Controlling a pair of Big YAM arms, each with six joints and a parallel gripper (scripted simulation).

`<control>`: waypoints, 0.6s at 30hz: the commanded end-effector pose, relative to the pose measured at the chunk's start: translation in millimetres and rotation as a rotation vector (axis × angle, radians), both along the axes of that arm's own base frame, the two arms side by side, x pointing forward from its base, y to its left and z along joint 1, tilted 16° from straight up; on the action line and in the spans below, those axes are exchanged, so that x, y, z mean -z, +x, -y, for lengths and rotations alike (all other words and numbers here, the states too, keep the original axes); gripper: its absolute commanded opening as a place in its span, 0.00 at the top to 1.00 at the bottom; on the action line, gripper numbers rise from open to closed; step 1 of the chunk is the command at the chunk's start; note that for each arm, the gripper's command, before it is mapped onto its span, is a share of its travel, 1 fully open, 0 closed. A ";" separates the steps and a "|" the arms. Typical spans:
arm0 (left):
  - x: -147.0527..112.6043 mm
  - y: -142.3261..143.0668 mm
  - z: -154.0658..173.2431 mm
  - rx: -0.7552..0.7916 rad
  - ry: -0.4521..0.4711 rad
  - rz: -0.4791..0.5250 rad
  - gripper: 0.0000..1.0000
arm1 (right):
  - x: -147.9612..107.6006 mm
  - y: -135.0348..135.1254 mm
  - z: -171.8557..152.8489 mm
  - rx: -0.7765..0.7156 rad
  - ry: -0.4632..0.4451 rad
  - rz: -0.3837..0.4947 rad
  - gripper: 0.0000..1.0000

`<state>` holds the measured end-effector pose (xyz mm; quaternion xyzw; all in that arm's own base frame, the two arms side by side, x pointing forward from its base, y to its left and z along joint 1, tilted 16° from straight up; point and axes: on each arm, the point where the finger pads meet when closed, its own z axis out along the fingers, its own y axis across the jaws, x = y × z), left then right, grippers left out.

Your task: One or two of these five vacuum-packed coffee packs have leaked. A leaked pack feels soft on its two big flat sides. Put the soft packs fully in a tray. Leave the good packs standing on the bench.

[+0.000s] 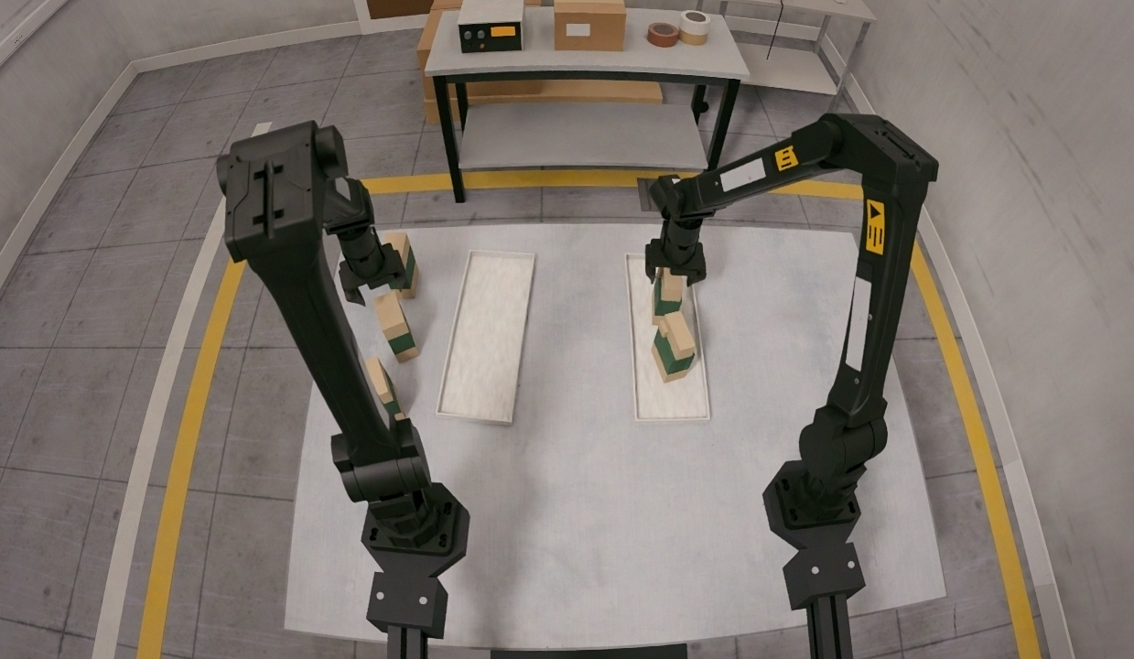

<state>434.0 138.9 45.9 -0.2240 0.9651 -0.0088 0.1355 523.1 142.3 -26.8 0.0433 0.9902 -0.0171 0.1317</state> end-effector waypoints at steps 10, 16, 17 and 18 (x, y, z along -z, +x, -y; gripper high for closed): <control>-9.7 8.9 -3.2 0.001 0.008 0.025 0.24 | -20.0 24.5 -3.0 0.001 0.018 0.057 0.24; -9.7 8.9 -3.2 0.001 0.008 0.025 0.24 | -53.1 10.9 -13.6 -0.003 0.022 0.057 0.24; -9.7 8.9 -3.2 0.001 0.008 0.025 0.24 | -60.9 8.0 -13.6 -0.003 0.021 0.056 0.24; -9.7 8.9 -3.2 0.001 0.008 0.025 0.24 | -70.2 6.7 -14.2 -0.002 0.022 0.059 0.24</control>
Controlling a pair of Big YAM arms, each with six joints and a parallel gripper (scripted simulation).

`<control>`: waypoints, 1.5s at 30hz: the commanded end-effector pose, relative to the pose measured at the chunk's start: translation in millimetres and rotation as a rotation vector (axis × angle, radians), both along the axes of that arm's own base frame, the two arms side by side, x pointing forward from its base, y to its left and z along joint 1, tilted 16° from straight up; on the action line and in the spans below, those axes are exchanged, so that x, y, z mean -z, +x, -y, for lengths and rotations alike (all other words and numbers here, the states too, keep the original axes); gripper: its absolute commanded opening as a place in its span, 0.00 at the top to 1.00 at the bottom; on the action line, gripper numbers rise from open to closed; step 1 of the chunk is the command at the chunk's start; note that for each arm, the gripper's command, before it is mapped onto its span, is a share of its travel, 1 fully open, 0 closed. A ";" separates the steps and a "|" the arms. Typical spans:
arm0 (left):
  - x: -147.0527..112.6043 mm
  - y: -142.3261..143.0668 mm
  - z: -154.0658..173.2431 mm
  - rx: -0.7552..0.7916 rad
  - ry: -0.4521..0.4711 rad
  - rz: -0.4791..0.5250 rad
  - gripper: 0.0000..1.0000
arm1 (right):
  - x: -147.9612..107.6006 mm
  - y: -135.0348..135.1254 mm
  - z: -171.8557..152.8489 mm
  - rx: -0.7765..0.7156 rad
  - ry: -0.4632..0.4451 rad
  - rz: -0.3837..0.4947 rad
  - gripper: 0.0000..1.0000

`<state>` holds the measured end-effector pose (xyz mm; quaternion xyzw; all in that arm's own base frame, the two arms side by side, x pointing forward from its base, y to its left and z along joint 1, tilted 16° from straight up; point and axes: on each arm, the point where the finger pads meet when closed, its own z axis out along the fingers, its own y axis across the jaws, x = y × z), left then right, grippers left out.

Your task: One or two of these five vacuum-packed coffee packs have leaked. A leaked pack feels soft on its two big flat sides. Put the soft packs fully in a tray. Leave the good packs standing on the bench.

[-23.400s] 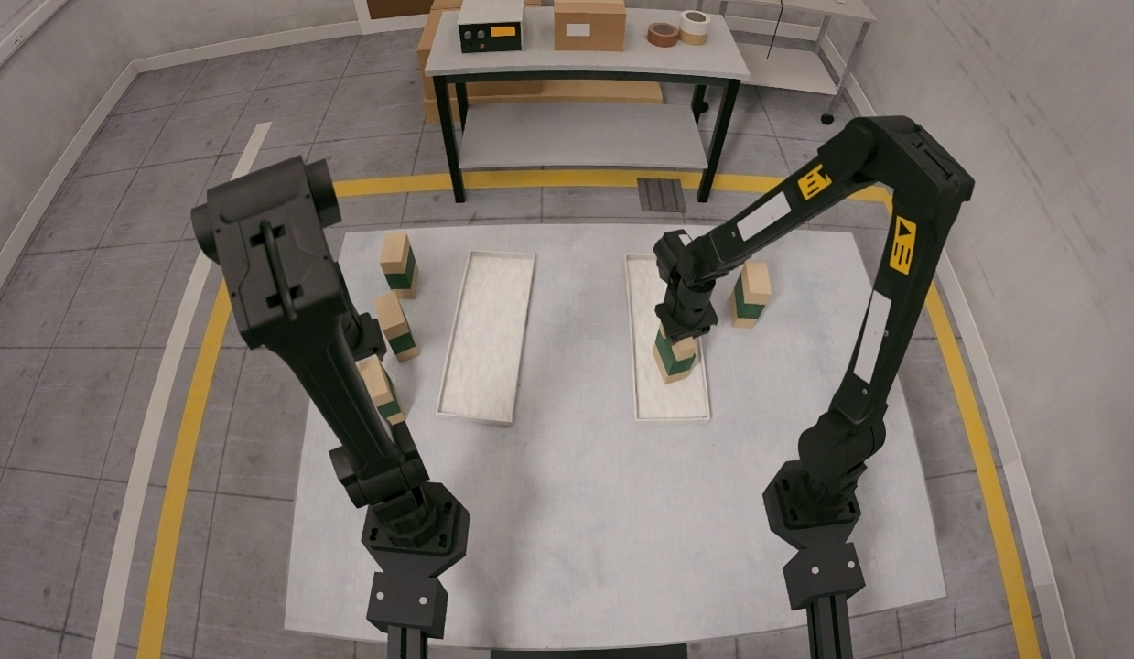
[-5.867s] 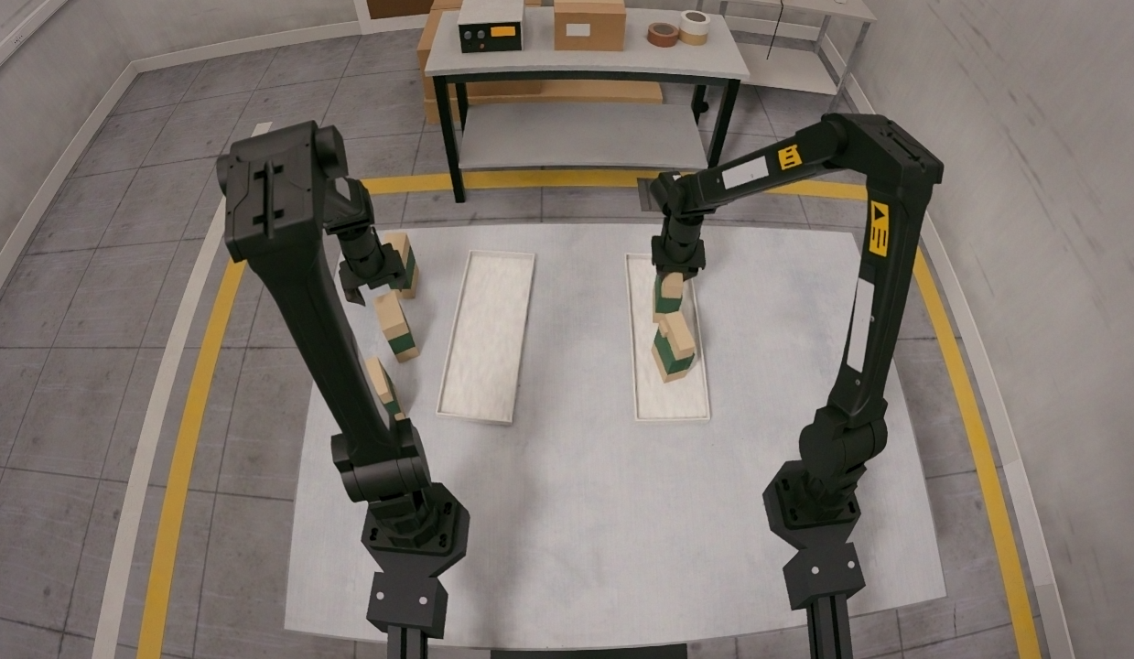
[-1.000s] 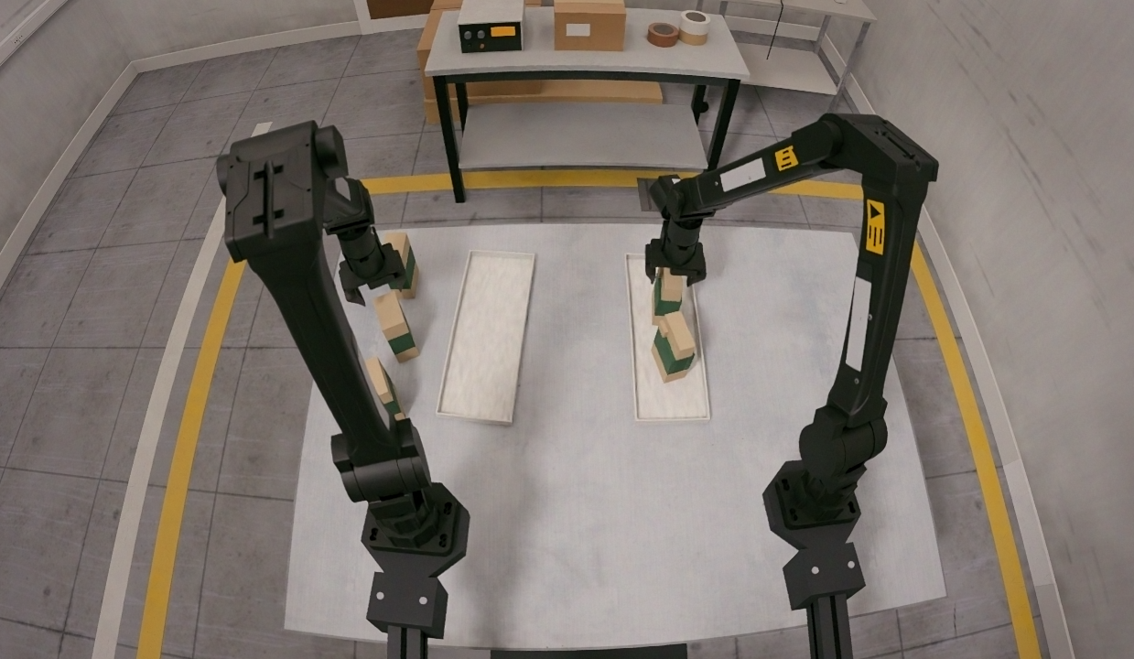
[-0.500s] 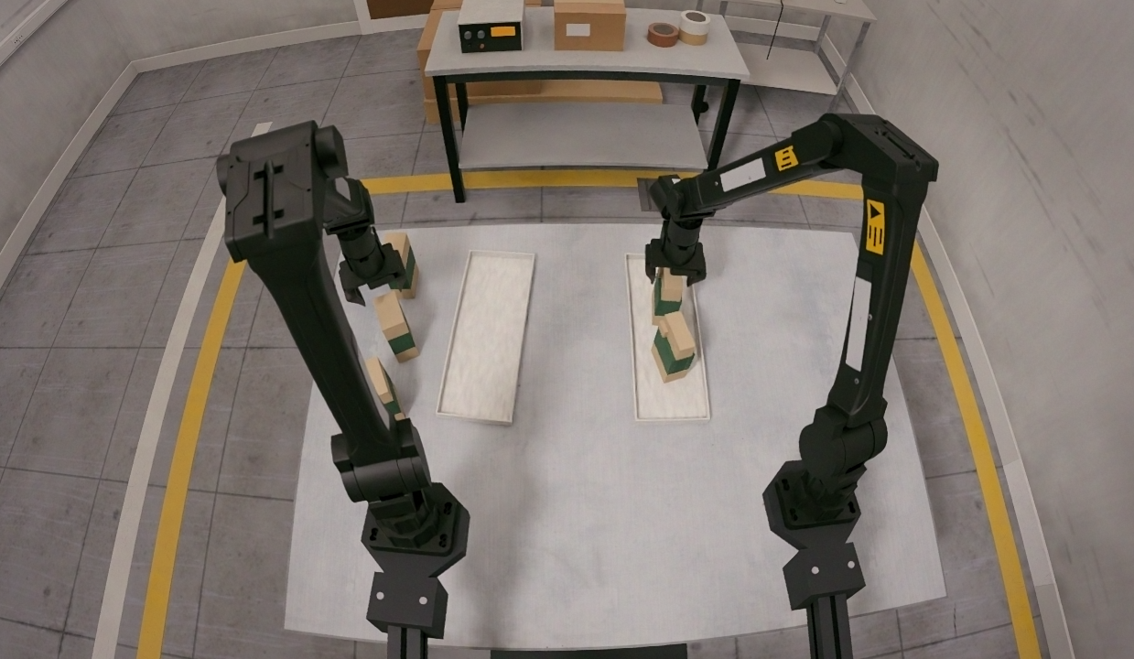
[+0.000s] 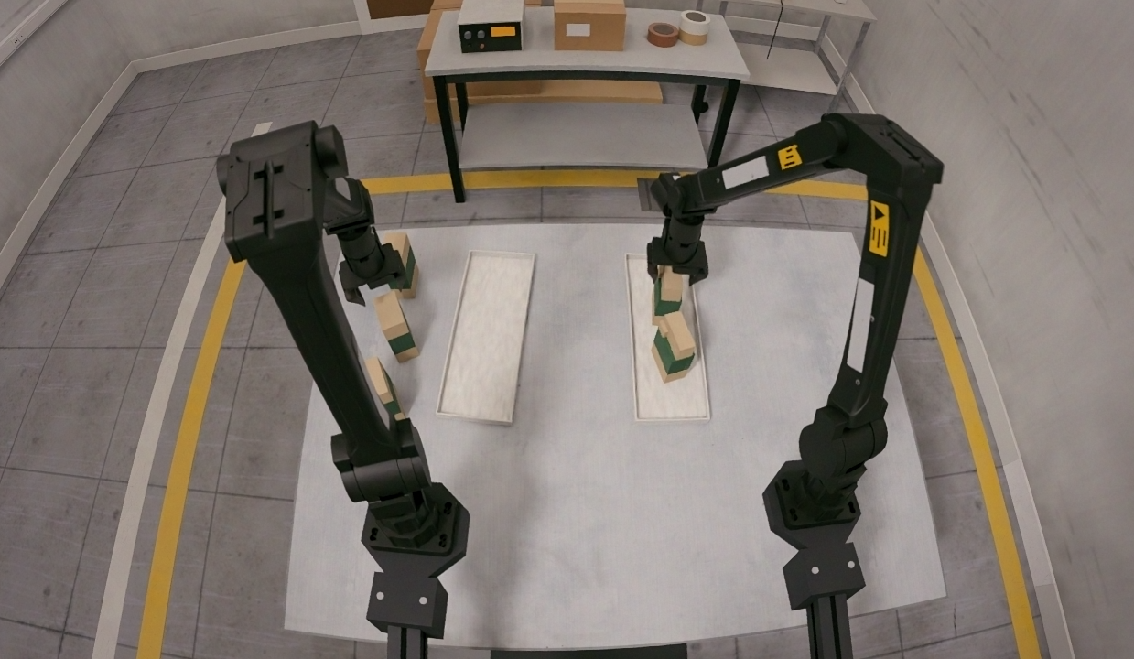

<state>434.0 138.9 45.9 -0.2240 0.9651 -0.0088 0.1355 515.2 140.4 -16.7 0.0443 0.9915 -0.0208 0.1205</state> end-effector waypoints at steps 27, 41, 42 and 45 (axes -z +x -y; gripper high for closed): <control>-9.7 8.9 -3.2 0.001 0.008 0.025 0.24 | -86.8 -2.1 -9.4 -0.004 0.018 0.058 0.24; -9.7 8.9 -3.2 0.001 0.008 0.025 0.24 | -86.8 -2.1 -9.4 -0.004 0.018 0.058 0.24; -9.7 8.9 -3.2 0.001 0.008 0.025 0.24 | -86.8 -2.1 -9.4 -0.004 0.018 0.058 0.24; -9.7 8.9 -3.2 0.001 0.008 0.025 0.24 | -86.8 -2.1 -9.4 -0.004 0.018 0.058 0.24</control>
